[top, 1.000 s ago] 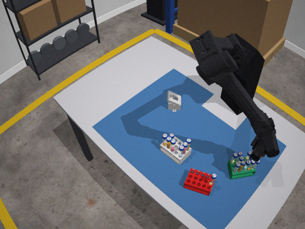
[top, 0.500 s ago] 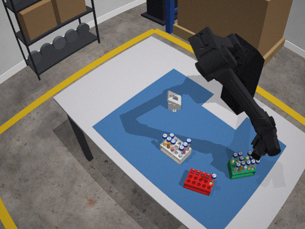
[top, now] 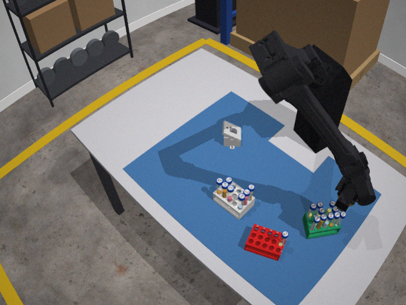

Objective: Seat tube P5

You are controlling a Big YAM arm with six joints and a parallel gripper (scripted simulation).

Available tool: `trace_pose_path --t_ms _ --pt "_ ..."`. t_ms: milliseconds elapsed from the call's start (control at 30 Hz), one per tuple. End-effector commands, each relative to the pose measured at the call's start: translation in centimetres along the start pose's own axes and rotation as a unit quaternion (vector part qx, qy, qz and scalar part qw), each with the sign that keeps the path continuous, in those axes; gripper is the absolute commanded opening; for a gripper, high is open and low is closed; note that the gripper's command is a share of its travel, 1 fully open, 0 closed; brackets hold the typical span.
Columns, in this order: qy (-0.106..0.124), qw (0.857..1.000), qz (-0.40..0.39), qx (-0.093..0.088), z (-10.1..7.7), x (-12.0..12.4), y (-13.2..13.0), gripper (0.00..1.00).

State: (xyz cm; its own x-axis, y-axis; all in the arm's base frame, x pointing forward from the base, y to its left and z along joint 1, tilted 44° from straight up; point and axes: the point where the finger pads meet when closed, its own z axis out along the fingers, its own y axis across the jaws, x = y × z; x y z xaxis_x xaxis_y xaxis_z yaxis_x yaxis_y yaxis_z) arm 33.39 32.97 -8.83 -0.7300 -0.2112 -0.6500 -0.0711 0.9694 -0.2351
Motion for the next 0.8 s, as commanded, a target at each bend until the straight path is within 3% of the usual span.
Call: trace_pose_path --t_ms 0,767 --pt "-0.009 1.000 0.002 -0.011 -1.6 -0.3 0.8 0.00" --pt "-0.009 1.000 0.002 -0.011 -3.6 -0.1 0.7 0.00"
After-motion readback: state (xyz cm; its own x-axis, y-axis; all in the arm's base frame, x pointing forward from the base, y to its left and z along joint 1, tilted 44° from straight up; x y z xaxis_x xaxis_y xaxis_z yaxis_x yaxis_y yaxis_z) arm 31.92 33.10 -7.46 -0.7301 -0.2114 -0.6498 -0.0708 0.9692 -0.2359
